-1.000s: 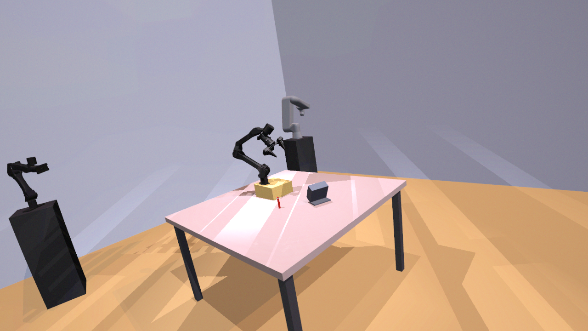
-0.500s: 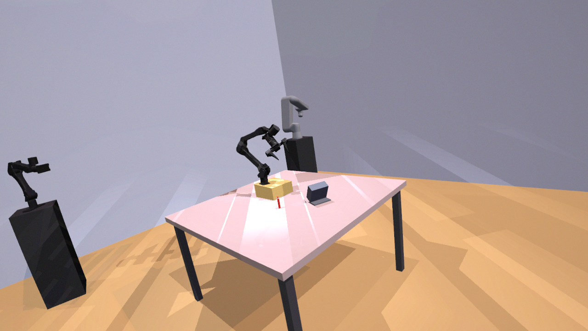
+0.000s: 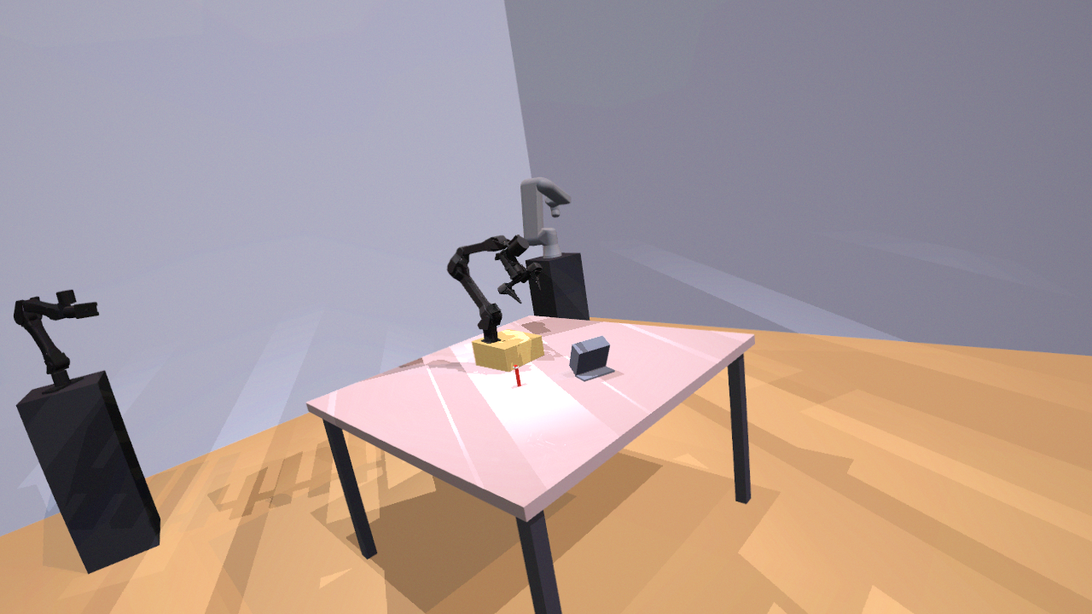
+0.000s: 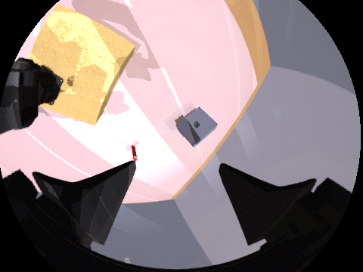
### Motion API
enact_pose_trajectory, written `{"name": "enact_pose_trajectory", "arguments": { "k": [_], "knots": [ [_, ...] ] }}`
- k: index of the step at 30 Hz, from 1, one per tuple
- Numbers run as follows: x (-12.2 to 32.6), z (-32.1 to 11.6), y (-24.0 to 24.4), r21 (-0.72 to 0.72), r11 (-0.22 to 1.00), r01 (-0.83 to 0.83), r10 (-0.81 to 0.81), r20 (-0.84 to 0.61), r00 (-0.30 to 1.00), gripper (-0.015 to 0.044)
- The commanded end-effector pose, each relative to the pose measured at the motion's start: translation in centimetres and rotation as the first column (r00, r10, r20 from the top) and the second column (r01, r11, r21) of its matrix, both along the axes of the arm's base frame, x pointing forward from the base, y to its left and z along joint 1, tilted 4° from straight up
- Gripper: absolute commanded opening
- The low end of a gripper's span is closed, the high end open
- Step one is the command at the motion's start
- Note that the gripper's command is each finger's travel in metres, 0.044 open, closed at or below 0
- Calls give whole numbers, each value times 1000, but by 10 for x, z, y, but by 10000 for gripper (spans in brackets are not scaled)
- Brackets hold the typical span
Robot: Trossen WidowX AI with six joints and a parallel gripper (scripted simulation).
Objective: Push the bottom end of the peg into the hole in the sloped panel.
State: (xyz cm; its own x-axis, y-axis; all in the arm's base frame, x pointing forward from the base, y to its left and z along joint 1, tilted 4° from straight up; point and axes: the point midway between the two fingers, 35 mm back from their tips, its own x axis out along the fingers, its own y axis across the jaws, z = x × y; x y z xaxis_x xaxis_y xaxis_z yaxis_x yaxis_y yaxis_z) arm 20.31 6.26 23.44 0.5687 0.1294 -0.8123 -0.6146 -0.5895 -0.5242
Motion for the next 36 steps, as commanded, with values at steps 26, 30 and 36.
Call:
{"name": "enact_pose_trajectory", "arguments": {
  "k": [26,30,36],
  "knots": [
    [68,-58,-44,163,691,704,-633,-332,699,440],
    [75,-68,-52,163,603,781,-693,-377,614,440],
    [85,-84,-66,151,456,877,-763,-441,472,440]
  ]
}}
